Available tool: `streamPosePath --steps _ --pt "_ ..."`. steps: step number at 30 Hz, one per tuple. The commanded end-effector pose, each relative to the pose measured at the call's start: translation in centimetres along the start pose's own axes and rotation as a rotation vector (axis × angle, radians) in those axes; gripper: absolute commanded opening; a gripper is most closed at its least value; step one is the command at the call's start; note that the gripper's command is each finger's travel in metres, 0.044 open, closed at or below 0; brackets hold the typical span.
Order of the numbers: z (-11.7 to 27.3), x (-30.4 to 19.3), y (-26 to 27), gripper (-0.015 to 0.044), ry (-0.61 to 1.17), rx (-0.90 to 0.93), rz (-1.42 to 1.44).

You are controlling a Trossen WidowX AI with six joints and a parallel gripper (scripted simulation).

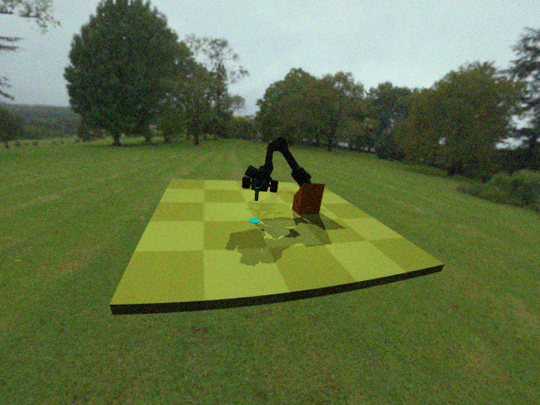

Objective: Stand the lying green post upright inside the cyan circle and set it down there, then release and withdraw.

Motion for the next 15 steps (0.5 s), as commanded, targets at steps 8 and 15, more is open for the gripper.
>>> streamPosePath --steps 8,15 --pt "0.0 0.1 0.1 0.0023 -0.005 -0.001 0.006" --pt "-0.2 -2.0 0.4 0.0023 0.0 0.005 -0.009"
Point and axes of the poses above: the point midway between the two fingers, 35 mm back from their tips, its own z axis back along the fingers, its own y axis across the jaws, x = y × z, the point moved 1 cm from there along z, back along the fingers, and after that the axes turned 15 degrees about z, right-handed, at the moved point
